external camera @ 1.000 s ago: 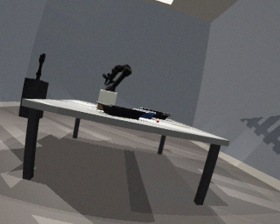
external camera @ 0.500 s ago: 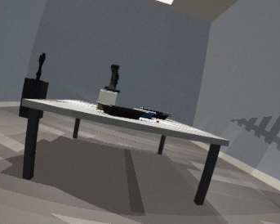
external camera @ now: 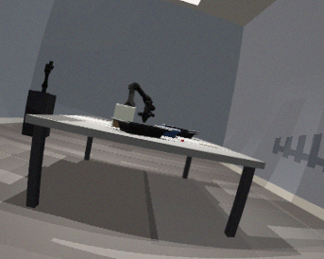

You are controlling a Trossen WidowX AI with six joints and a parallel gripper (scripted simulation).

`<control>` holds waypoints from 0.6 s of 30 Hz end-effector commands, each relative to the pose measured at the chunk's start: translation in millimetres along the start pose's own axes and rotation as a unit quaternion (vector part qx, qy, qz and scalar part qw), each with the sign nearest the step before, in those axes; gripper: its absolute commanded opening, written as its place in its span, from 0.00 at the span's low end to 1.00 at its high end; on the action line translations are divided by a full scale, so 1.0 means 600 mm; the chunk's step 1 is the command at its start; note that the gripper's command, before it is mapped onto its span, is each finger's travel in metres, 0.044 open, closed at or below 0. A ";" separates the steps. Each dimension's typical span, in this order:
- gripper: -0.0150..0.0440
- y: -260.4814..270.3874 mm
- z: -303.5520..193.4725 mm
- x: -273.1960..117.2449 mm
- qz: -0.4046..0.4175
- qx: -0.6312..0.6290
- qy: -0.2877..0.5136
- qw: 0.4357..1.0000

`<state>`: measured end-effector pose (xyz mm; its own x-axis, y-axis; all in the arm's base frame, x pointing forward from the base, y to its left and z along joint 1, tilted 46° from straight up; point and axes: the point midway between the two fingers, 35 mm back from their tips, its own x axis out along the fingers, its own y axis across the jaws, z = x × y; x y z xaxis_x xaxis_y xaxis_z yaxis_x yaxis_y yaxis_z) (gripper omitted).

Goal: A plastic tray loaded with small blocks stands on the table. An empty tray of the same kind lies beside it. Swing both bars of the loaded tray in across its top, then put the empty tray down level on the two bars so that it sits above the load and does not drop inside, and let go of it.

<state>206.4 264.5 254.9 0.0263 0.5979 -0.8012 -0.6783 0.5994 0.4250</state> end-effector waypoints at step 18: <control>0.40 -0.541 -0.014 -0.010 0.071 0.503 -0.039 0.860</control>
<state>412.0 83.5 130.4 0.0620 0.6883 -0.7228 0.2137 0.6982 0.6832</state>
